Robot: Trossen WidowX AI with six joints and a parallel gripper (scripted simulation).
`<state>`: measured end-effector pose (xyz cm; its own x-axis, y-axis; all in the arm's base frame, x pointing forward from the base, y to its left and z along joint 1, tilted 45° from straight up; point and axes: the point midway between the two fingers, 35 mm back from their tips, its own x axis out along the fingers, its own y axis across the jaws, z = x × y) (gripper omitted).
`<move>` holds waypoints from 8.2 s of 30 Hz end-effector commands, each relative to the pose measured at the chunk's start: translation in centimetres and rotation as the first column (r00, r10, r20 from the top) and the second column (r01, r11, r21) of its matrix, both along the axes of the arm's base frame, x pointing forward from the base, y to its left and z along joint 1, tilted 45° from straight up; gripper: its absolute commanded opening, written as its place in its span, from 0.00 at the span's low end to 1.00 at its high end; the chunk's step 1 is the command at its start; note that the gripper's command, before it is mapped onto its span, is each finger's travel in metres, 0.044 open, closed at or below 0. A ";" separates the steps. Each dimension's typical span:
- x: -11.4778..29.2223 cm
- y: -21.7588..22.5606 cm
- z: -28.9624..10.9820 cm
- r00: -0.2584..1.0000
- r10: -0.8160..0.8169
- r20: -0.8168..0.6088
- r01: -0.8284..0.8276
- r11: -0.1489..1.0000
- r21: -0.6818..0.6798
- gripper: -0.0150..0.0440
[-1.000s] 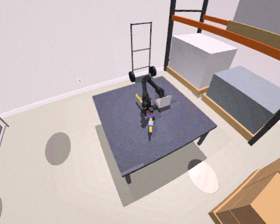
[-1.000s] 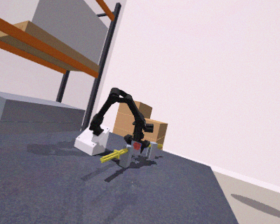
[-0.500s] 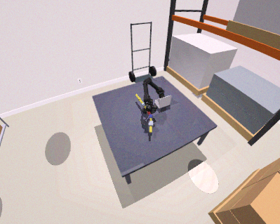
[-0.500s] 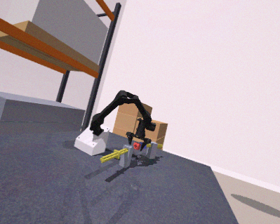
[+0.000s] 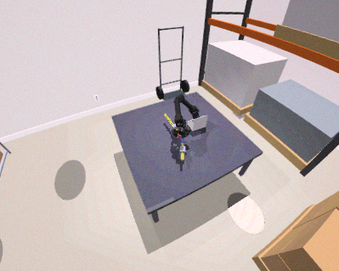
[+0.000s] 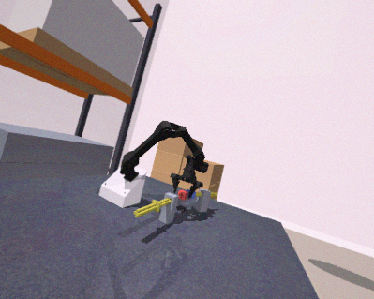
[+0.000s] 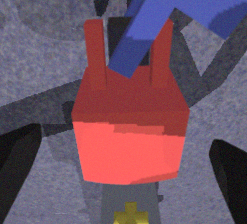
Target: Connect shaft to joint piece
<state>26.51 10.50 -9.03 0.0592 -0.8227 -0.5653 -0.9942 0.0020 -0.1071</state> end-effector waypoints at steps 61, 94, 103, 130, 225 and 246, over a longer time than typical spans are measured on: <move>-0.1 6.0 10.2 -0.179 -0.816 0.550 0.550 0.380 0.744 1.00; 0.5 -1.1 11.5 -0.949 -0.312 0.039 0.132 -0.285 0.949 1.00; 0.4 -1.9 11.6 -0.983 -0.184 -0.027 0.037 -0.337 0.941 1.00; 2.7 -8.8 18.1 -0.663 -0.707 0.245 0.328 0.020 0.945 1.00; 2.2 -24.1 22.3 -0.977 -0.212 0.007 -0.032 0.182 0.983 1.00; 2.3 -25.4 21.0 -0.978 -0.210 0.006 -0.034 0.186 0.982 0.69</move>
